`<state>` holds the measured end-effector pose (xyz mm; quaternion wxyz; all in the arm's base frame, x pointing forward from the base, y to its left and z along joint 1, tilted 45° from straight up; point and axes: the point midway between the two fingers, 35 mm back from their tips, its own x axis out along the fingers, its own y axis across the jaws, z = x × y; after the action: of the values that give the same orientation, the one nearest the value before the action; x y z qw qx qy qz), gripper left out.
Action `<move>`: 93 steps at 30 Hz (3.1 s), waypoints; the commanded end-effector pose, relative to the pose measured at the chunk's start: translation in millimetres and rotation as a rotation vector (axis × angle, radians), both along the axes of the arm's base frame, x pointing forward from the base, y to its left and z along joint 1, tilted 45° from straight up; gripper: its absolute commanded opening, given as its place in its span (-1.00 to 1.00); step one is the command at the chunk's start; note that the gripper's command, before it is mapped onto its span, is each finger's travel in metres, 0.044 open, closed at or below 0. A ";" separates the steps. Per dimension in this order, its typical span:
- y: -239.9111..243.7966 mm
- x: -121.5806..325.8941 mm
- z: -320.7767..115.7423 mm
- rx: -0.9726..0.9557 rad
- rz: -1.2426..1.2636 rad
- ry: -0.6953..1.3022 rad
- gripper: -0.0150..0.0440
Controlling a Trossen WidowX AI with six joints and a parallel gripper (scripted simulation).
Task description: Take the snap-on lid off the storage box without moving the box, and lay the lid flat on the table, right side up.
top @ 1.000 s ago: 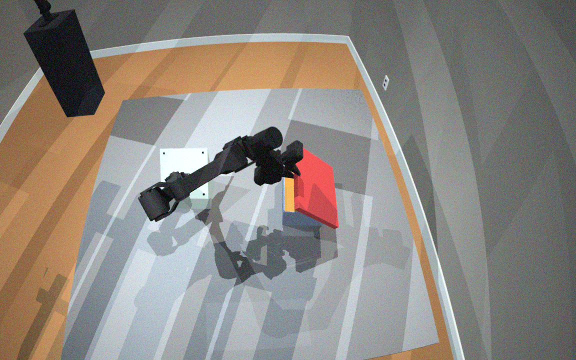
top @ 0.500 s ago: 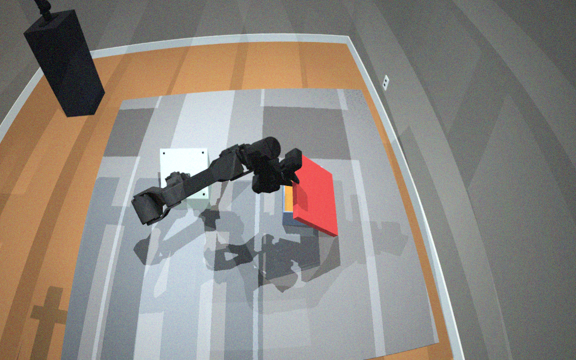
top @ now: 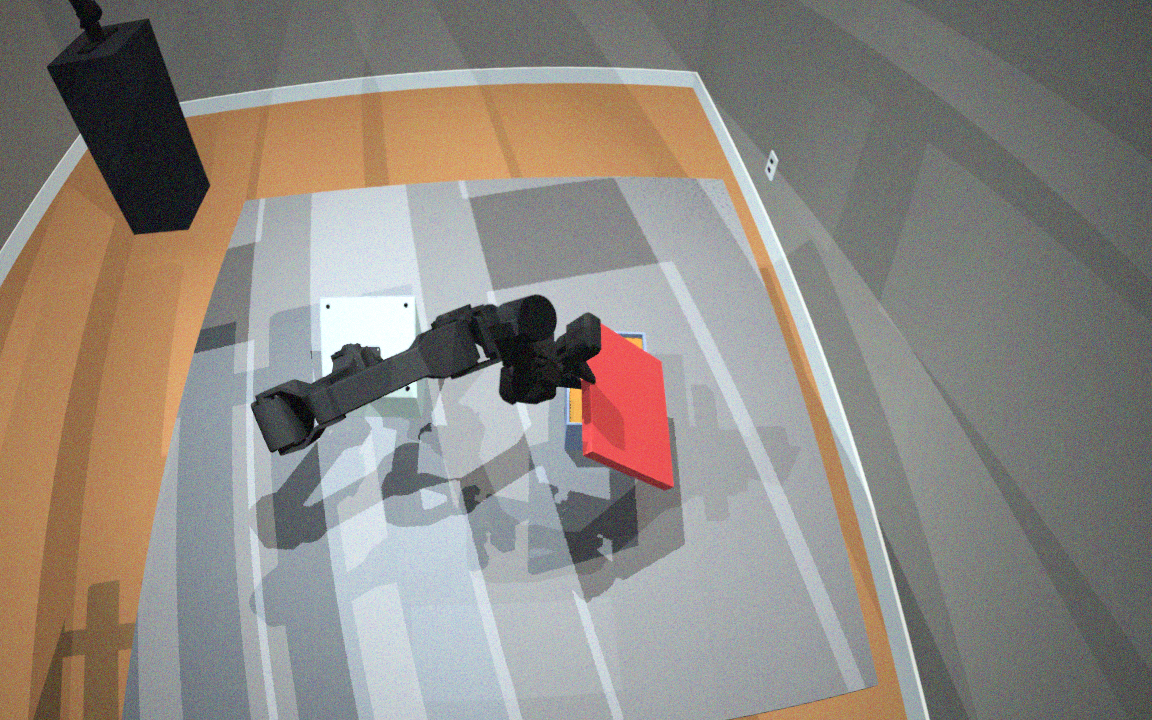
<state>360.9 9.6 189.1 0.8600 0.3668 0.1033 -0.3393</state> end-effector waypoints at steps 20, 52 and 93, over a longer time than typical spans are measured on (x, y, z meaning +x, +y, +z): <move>-29.2 -8.5 36.5 0.005 0.015 -0.009 -0.49; -73.5 -21.8 81.6 0.003 0.015 -0.010 -0.49; -116.9 -35.0 114.4 -0.001 0.015 -0.013 -0.49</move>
<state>325.0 -107.9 305.9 0.8604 0.3674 0.0991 -0.3389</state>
